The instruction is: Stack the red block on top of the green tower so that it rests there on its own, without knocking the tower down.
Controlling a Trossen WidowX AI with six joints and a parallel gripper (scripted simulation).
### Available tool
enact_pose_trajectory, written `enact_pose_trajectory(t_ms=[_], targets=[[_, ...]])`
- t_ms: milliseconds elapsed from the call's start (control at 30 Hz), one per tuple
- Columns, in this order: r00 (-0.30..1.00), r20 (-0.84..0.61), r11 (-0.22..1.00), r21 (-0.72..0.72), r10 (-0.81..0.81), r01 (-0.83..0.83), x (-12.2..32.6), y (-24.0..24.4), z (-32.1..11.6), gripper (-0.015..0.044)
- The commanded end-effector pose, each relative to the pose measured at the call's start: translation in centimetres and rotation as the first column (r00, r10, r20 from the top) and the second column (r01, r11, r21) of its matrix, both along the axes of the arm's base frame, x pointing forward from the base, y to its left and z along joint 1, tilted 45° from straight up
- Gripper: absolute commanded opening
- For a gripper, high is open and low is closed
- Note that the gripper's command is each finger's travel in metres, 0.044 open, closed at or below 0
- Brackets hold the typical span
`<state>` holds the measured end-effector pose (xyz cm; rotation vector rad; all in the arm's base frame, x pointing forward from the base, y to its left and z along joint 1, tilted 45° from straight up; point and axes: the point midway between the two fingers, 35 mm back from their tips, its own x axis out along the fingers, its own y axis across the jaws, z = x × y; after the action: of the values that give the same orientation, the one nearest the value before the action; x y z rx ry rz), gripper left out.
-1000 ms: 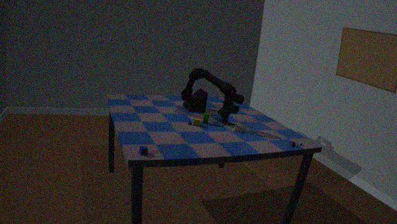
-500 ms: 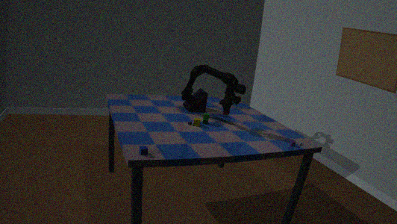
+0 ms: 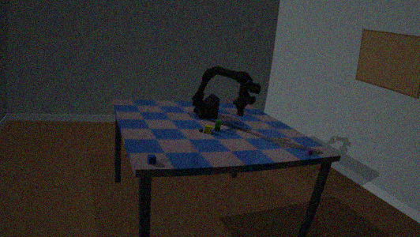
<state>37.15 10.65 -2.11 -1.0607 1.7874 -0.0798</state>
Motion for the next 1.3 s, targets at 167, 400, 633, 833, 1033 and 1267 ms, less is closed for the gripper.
enact_pose_trajectory(t_ms=[167, 400, 633, 833, 1033, 1267], targets=[[1.0, 0.0, 1.0, 0.003, -0.005, 0.005, -0.3, -1.7, 2.2, 0.0], [1.0, -0.001, 1.0, 0.002, -0.005, 0.005, -1.1, -4.1, 4.7, 0.0], [1.0, -0.002, 1.0, -0.001, -0.005, 0.005, -2.3, -6.4, 7.0, 0.0], [1.0, -0.004, 1.0, -0.004, -0.006, 0.006, -3.6, -8.4, 8.7, 0.0], [1.0, -0.004, 1.0, -0.005, -0.006, 0.006, -4.0, -8.9, 9.0, 0.0], [1.0, -0.004, 1.0, -0.005, -0.006, 0.006, -4.2, -10.3, 7.6, 0.0]])
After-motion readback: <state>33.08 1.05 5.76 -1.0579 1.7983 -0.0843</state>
